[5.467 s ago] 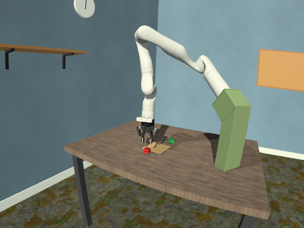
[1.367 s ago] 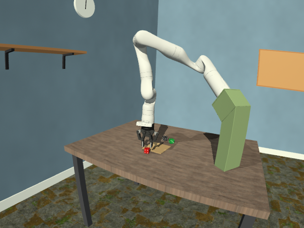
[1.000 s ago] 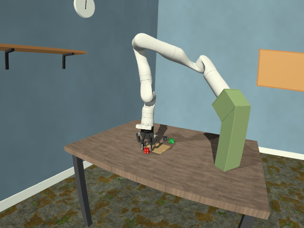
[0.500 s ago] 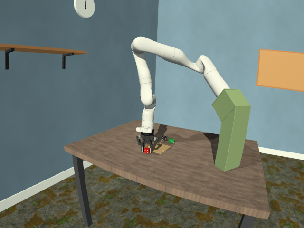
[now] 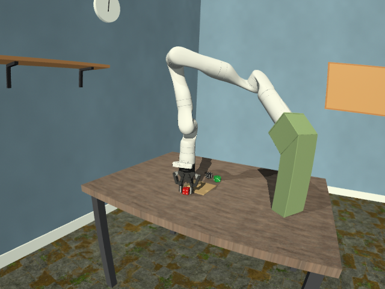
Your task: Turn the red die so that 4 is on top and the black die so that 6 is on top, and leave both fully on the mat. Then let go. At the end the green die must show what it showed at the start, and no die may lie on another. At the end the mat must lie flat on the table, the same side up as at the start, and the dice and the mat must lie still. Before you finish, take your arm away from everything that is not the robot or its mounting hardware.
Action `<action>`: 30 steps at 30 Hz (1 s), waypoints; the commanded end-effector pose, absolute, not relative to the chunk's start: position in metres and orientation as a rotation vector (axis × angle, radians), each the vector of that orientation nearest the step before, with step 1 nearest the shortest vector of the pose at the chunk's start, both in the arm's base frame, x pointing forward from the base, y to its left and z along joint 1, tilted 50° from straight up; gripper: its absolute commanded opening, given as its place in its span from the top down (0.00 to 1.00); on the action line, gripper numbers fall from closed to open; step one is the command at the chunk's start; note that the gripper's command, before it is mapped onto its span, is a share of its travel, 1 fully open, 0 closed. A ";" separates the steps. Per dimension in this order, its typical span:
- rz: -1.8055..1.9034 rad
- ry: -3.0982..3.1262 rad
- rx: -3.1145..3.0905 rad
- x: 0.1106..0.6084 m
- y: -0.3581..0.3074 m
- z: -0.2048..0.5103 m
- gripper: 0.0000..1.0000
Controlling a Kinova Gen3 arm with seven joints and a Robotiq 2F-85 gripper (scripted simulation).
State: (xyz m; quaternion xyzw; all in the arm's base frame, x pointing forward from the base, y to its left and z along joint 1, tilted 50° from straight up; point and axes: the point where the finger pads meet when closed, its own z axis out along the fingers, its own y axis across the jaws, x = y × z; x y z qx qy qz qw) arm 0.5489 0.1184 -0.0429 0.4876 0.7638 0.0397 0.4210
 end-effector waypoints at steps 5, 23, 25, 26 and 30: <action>0.101 1.914 1.221 0.549 0.119 -0.043 0.54; 0.101 1.914 1.221 0.549 0.119 -0.043 0.74; 0.101 1.914 1.221 0.549 0.119 -0.043 0.74; 0.101 1.914 1.221 0.549 0.119 -0.043 0.74; 0.101 1.914 1.221 0.549 0.119 -0.043 0.74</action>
